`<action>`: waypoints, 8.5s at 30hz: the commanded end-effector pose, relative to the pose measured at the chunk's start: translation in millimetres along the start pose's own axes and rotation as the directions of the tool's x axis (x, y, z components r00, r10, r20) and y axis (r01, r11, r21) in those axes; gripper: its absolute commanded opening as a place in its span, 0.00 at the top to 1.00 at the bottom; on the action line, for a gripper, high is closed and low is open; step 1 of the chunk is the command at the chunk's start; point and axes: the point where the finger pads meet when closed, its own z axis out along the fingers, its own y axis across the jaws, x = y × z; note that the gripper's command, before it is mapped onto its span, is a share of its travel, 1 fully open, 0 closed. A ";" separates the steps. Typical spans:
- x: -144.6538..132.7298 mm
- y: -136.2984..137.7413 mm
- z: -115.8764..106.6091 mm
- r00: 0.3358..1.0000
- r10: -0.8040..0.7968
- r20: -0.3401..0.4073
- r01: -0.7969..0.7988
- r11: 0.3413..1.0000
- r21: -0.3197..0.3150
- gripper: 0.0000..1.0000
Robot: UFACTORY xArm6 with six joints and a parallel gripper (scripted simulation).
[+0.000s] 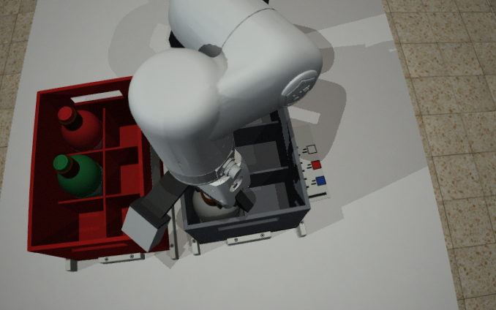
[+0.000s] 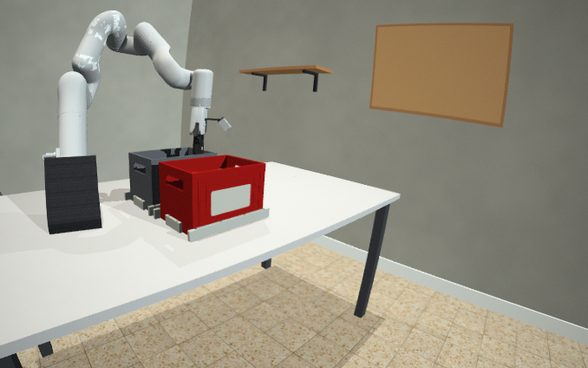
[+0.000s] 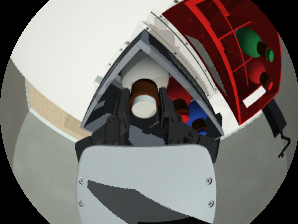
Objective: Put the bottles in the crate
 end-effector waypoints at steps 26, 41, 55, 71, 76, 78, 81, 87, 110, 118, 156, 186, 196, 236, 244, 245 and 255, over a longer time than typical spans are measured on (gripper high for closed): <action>1.4 -0.7 4.3 1.000 -0.001 -0.004 0.001 1.000 0.001 1.00; 1.4 -0.7 10.9 1.000 -0.001 -0.004 0.001 1.000 0.001 1.00; 1.4 -0.7 16.9 1.000 -0.001 -0.004 0.001 1.000 0.001 1.00; 1.4 -0.7 23.9 1.000 -0.001 -0.004 0.001 1.000 0.001 1.00; 1.4 -0.7 26.4 1.000 -0.001 -0.004 0.001 1.000 0.001 1.00; 1.4 -0.7 27.4 1.000 -0.001 -0.004 0.001 1.000 0.001 1.00; 1.5 -0.7 27.4 1.000 -0.001 -0.004 0.001 1.000 0.001 1.00; 1.5 -0.8 27.4 1.000 -0.001 -0.004 0.001 1.000 0.001 1.00; 1.5 -0.8 27.4 1.000 -0.001 -0.004 0.001 1.000 0.001 1.00; 1.5 -0.8 27.4 1.000 -0.001 -0.004 0.001 1.000 0.001 1.00; 1.5 -0.8 30.8 1.000 -0.001 -0.004 0.001 1.000 0.001 0.35; 1.5 -0.8 30.8 1.000 -0.001 -0.004 0.001 1.000 0.001 0.35; 1.5 -0.7 28.1 1.000 -0.001 -0.004 0.001 1.000 0.001 0.35; 1.3 -0.6 -54.3 1.000 -0.001 -0.004 0.001 1.000 0.001 0.35; 1.3 -0.6 -54.3 1.000 -0.001 -0.004 0.001 1.000 0.001 0.35; 1.3 -0.6 -54.3 1.000 -0.001 -0.004 0.001 1.000 0.001 0.35; 1.3 -0.6 -54.3 1.000 -0.001 -0.004 0.001 1.000 0.001 0.35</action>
